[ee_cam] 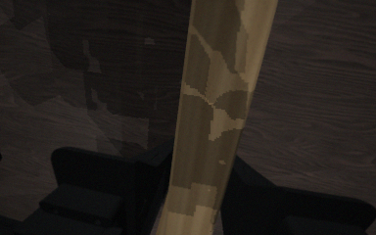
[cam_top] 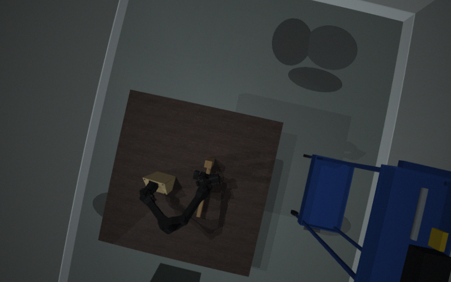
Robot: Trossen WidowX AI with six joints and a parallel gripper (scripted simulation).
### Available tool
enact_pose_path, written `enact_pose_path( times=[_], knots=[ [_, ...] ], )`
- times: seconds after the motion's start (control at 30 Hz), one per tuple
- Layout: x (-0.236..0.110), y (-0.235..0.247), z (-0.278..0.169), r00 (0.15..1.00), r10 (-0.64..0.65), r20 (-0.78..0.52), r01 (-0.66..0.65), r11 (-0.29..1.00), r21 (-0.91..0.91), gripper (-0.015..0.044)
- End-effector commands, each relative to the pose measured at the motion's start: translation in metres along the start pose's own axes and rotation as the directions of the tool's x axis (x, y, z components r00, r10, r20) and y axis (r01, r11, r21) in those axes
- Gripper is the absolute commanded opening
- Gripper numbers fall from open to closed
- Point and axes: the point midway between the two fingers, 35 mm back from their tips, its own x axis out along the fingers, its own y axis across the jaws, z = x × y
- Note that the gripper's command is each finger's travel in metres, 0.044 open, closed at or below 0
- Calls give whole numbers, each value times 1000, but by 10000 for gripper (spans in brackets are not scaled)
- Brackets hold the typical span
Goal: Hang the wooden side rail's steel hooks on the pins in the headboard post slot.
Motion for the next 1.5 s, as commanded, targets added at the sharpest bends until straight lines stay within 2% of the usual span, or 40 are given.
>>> enact_pose_path(
  times=[0.0,0.53,0.93,1.1,1.17,1.37,1.47],
  knots=[
    [1,0,-2,1000,-1,-8,0,1000,-3,0],
    [3,0,-2,1000,-1,-8,0,1000,-3,0],
    [1,-1,0,1000,-1,0,1,1000,-2,315],
    [-28,0,-1,1000,0,-8,0,1000,-3,440],
    [-39,-1,0,1000,-1,-10,0,1000,-3,440],
    [-39,-1,0,1000,-1,-10,0,1000,-3,440],
    [-39,0,13,1000,-1,-9,1,1000,-3,440]
  ],
)
